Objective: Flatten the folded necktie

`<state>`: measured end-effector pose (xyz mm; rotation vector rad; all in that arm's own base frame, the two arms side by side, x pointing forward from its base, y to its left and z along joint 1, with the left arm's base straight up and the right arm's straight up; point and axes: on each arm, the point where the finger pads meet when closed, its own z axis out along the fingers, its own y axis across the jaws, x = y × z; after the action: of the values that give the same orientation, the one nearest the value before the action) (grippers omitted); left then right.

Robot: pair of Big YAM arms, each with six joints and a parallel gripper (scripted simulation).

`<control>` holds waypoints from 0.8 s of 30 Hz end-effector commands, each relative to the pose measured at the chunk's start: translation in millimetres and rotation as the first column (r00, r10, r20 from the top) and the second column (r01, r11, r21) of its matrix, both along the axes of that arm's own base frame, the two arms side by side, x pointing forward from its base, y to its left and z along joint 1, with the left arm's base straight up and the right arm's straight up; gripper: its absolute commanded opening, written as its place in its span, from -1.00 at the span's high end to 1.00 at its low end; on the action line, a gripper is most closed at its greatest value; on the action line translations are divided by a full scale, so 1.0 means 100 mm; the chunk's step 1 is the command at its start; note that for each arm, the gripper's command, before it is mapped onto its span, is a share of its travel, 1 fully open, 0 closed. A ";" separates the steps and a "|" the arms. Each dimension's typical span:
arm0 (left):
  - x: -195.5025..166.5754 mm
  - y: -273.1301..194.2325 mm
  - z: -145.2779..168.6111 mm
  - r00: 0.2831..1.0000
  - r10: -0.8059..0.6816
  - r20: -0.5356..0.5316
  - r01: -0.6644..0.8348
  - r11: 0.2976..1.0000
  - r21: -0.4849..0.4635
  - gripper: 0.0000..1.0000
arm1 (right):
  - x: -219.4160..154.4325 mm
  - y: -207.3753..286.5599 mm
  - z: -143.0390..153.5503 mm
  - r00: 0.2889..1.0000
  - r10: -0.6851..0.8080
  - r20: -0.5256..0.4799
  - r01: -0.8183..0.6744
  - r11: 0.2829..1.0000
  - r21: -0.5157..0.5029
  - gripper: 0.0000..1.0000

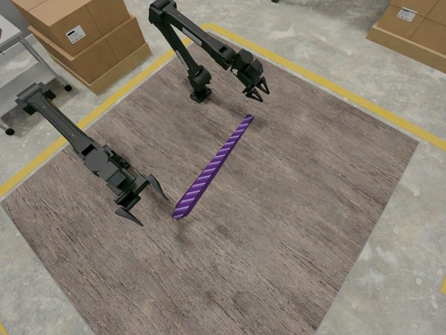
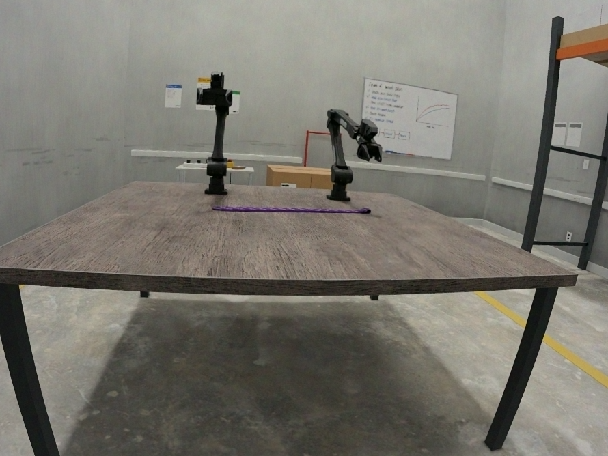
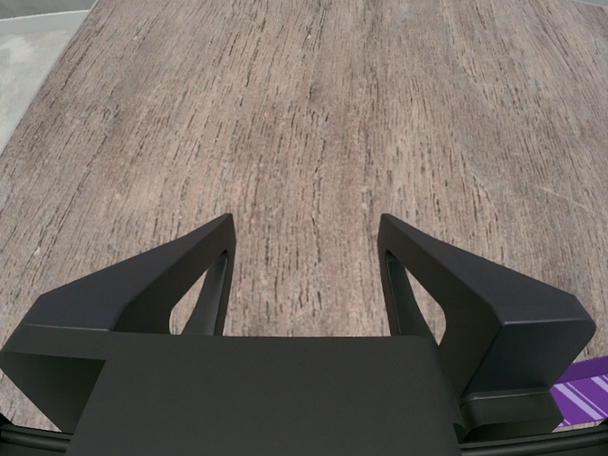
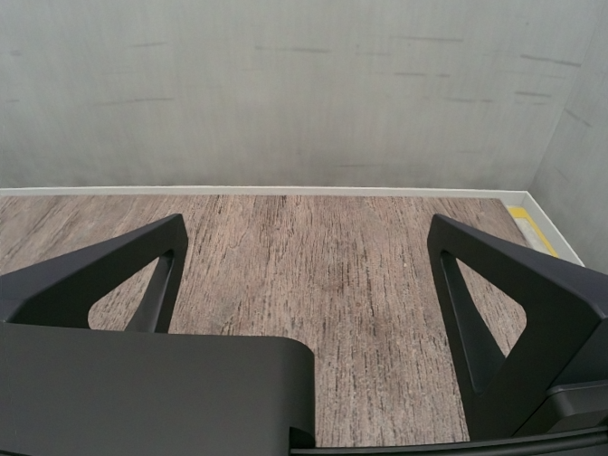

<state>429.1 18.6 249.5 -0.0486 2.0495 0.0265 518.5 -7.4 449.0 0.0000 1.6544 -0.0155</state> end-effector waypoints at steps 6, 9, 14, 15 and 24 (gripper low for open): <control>0.25 -0.04 0.65 0.992 -0.002 0.129 0.002 1.000 -0.003 -0.19 | 0.02 0.07 0.32 0.998 0.010 0.063 -0.011 1.000 0.010 -1.00; 0.28 -0.04 0.72 0.990 -0.004 0.142 0.004 1.000 -0.002 -0.21 | 0.02 0.07 0.32 0.998 0.010 0.063 -0.011 1.000 0.010 -1.00; 0.31 -0.05 0.79 0.988 -0.005 0.156 0.006 1.000 -0.001 -0.23 | 0.02 0.07 0.32 0.998 0.010 0.063 -0.011 1.000 0.010 -1.00; 0.34 -0.05 0.86 0.986 -0.007 0.169 0.007 1.000 0.000 -0.26 | 0.02 0.07 0.32 0.998 0.010 0.063 -0.011 1.000 0.010 -1.00; 0.42 -0.07 1.06 0.978 -0.012 0.208 0.012 1.000 0.003 -0.32 | 0.02 0.07 0.32 0.998 0.010 0.063 -0.011 1.000 0.010 -1.00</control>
<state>447.8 14.9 296.8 -0.0367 1.9507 0.0218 518.5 -7.4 449.0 0.0000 1.6544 -0.0155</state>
